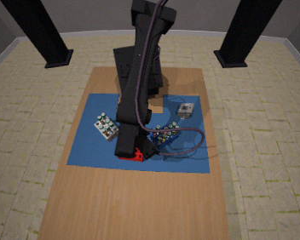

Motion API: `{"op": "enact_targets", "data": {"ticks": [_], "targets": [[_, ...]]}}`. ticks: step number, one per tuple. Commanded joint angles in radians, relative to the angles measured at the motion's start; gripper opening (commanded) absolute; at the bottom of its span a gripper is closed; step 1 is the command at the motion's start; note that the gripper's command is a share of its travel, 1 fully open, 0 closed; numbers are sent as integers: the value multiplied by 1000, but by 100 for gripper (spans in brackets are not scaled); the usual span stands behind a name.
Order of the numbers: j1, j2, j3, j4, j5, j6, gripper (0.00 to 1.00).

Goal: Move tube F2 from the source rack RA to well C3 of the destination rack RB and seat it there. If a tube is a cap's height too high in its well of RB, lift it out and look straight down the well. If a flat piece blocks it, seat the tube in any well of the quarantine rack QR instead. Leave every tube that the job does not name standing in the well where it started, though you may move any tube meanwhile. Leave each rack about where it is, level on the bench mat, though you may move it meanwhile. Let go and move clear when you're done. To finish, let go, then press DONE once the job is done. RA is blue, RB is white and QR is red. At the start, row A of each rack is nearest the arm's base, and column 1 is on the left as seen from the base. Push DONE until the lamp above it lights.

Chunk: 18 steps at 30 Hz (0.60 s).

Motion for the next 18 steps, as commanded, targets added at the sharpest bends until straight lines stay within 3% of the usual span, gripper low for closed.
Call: {"op": "enact_targets", "data": {"ticks": [1, 18], "targets": [[11, 4, -7, 23, 5, 8, 0], [13, 5, -6, 44, 9, 12, 0]]}}
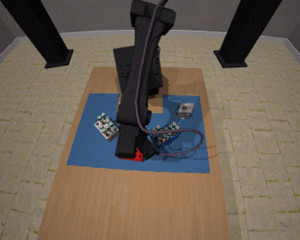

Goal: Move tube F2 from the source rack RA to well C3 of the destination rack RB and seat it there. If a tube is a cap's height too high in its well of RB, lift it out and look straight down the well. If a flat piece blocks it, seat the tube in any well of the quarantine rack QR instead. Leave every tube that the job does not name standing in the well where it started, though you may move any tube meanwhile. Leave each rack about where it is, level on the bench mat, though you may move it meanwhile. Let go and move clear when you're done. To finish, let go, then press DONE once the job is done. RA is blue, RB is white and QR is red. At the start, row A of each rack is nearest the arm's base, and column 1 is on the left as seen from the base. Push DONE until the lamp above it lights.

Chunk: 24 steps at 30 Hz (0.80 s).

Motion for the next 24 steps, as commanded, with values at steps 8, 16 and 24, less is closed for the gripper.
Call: {"op": "enact_targets", "data": {"ticks": [8, 16, 24], "targets": [[7, 13, -15, 28, 6, 9, 0], [10, 15, -8, 40, 9, 11, 0], [17, 15, -12, 50, 9, 14, 0]]}}
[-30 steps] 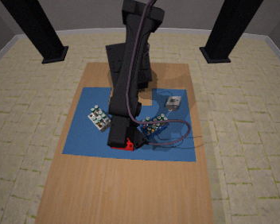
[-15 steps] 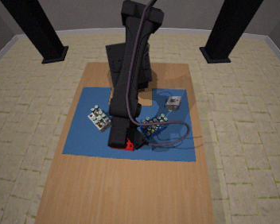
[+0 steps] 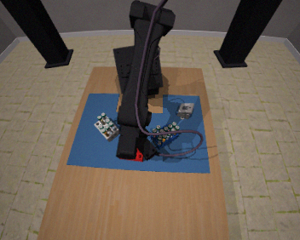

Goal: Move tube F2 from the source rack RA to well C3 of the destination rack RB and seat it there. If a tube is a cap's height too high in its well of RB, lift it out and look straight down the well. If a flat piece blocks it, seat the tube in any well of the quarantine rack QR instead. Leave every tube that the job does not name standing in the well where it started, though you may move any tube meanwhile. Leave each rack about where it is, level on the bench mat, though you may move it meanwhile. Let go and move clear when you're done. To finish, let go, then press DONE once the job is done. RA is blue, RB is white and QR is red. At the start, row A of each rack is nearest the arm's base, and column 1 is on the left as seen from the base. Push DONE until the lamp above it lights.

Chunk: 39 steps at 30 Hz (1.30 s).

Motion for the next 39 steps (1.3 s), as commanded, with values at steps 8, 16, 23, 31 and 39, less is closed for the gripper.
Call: {"op": "enact_targets", "data": {"ticks": [8, 16, 23, 31, 39], "targets": [[10, 2, -4, 31, 6, 9, 0], [16, 6, -13, 47, 10, 13, 0], [14, 14, -26, 59, 14, 16, 0], [20, 24, -35, 76, 17, 19, 0], [25, 37, -35, 89, 19, 22, 0]]}}
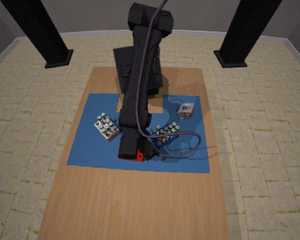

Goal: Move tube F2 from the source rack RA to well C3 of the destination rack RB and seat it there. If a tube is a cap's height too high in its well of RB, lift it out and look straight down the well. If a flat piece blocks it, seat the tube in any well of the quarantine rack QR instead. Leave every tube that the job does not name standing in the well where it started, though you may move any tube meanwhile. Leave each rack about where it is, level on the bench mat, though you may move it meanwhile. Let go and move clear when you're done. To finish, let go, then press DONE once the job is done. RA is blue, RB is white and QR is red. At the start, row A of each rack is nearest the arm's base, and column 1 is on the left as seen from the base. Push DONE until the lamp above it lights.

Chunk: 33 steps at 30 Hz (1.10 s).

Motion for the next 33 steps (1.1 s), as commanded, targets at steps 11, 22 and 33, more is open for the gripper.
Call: {"op": "enact_targets", "data": {"ticks": [11, 22, 33], "targets": [[12, 22, -15, 46, 7, 12, 0], [21, 31, -40, 64, 12, 16, 0], [26, 36, -20, 81, 10, 20, 0]]}}
